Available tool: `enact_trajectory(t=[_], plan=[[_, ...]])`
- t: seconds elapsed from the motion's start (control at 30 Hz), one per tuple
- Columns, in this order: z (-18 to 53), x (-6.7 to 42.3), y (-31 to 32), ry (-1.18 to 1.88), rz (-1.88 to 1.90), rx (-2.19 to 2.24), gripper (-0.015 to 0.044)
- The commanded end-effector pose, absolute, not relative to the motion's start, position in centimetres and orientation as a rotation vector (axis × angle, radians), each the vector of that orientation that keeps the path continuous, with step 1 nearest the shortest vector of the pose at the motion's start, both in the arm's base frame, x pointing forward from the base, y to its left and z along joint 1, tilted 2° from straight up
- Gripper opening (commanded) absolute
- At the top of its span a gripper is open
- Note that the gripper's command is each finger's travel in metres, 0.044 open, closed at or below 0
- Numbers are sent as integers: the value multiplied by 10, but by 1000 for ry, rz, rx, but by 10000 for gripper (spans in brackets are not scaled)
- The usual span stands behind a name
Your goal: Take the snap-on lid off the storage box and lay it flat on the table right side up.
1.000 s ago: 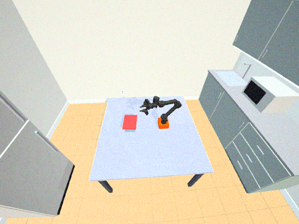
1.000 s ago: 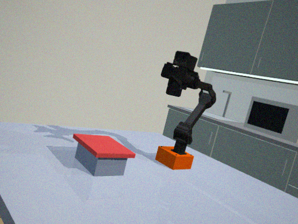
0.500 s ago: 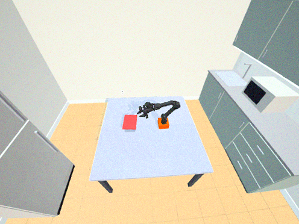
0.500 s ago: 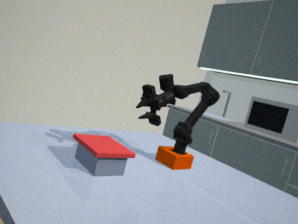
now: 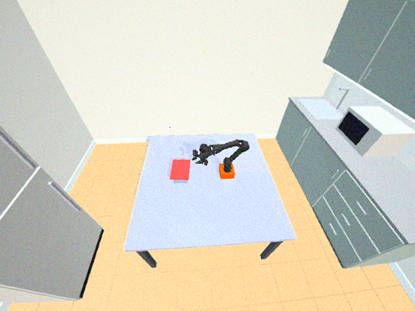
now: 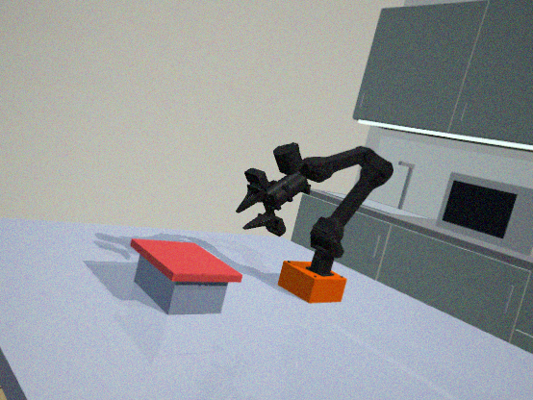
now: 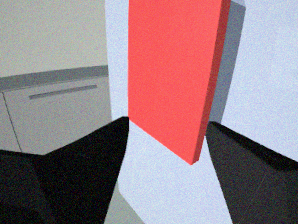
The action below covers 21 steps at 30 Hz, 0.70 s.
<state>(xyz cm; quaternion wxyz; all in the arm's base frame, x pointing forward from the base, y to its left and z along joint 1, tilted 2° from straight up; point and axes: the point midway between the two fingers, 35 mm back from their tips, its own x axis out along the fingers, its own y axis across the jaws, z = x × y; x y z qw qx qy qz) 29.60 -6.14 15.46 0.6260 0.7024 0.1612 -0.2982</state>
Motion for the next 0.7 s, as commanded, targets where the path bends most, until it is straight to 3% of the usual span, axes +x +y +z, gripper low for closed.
enact_trajectory(t=[0.0, 0.17, 0.67], plan=[[143, 296, -63, 374, -701, 1601, 235], [91, 296, -62, 374, -701, 1602, 235], [83, 306, -64, 374, -700, 1601, 235]])
